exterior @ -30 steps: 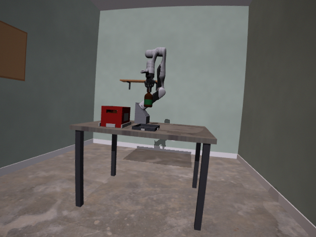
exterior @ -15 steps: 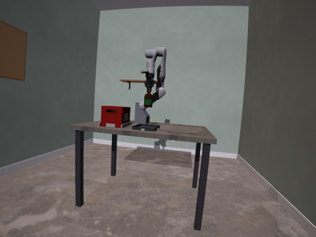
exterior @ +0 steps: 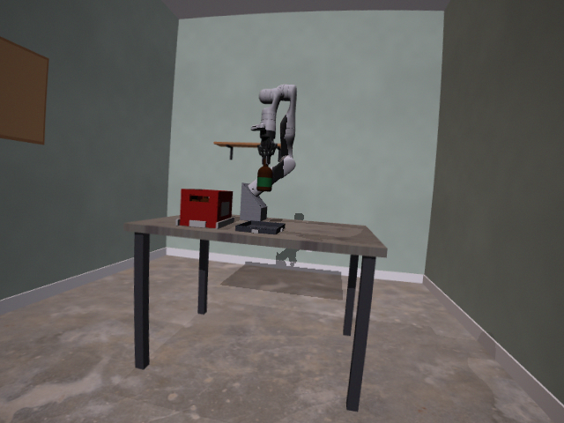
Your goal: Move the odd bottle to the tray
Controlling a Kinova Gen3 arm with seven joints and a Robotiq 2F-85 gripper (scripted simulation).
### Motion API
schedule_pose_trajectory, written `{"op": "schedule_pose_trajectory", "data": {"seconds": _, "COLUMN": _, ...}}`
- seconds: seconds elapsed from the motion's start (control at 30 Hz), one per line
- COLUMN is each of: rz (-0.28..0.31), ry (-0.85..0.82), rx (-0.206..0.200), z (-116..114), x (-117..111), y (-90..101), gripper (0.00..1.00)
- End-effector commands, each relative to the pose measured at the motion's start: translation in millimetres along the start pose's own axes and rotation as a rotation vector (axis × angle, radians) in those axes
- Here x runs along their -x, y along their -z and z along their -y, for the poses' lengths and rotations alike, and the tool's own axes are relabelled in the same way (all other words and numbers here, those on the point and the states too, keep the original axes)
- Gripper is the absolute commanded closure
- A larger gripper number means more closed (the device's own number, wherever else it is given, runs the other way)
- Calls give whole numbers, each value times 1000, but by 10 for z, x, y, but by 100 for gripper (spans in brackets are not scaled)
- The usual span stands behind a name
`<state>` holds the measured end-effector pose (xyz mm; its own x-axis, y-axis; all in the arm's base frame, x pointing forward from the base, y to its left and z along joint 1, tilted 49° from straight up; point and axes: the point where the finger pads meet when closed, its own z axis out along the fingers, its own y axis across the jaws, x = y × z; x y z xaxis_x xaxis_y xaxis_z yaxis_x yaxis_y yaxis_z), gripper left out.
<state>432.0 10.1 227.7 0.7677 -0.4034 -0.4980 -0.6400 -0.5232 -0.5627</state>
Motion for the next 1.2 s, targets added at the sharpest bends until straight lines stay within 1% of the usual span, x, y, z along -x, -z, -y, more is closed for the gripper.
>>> {"op": "schedule_pose_trajectory", "data": {"seconds": 0.0, "rz": -2, "ry": 0, "rx": -1, "z": 0, "x": -4, "y": 7, "gripper": 100}}
{"op": "schedule_pose_trajectory", "data": {"seconds": 0.37, "rz": -2, "ry": 0, "rx": -1, "z": 0, "x": -4, "y": -1, "gripper": 100}}
{"op": "schedule_pose_trajectory", "data": {"seconds": 0.73, "rz": -2, "ry": 0, "rx": -1, "z": 1, "x": -4, "y": -56, "gripper": 100}}
{"op": "schedule_pose_trajectory", "data": {"seconds": 0.93, "rz": -2, "ry": 0, "rx": -1, "z": 1, "x": -4, "y": -133, "gripper": 100}}
{"op": "schedule_pose_trajectory", "data": {"seconds": 1.17, "rz": -2, "ry": 0, "rx": -1, "z": 1, "x": -4, "y": -265, "gripper": 100}}
